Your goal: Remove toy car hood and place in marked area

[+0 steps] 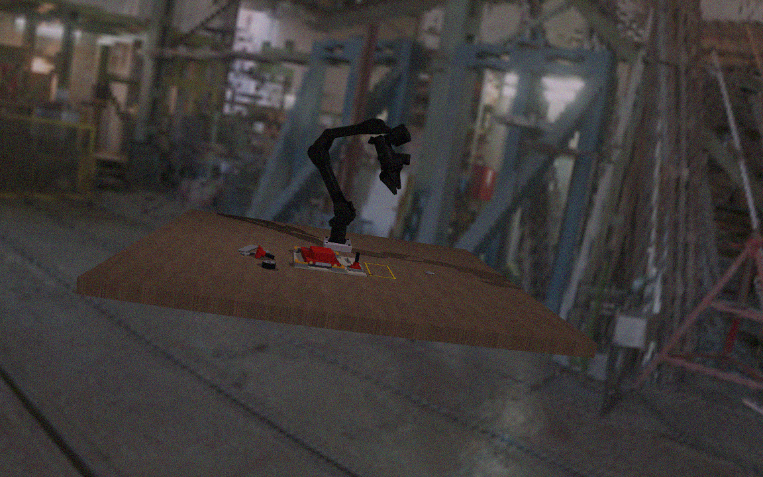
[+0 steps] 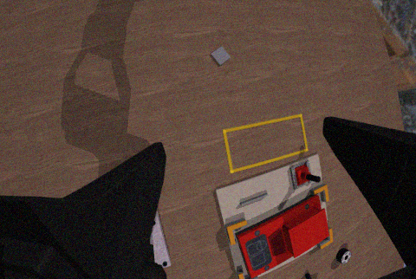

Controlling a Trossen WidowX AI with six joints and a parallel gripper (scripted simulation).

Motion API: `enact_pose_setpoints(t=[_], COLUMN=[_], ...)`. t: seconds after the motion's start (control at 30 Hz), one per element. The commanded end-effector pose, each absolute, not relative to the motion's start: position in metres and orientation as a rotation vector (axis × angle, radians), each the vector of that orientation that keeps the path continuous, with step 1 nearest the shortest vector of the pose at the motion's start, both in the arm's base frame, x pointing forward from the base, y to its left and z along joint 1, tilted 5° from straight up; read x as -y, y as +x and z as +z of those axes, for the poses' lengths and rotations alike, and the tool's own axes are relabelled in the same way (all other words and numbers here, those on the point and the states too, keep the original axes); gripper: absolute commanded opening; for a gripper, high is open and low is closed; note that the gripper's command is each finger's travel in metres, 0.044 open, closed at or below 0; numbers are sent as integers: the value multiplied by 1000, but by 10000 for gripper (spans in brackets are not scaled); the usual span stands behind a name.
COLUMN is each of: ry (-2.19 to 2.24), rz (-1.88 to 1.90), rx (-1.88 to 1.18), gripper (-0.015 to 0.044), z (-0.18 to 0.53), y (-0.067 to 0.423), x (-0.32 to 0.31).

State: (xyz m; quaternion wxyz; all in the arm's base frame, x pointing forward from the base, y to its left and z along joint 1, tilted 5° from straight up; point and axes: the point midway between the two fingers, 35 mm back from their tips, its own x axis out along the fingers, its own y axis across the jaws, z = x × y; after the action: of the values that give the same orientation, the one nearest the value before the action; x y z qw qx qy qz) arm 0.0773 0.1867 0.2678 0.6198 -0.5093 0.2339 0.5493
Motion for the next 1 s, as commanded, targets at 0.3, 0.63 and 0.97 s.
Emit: enact_pose_setpoints(t=[0.3,0.63,0.97], ry=[-884,-586,-255], rz=[821,484,191], rx=[-972,-1248,-1449], gripper=[440,440,440], z=[235,195,148], y=[196,281,330], x=[-169,-99,4])
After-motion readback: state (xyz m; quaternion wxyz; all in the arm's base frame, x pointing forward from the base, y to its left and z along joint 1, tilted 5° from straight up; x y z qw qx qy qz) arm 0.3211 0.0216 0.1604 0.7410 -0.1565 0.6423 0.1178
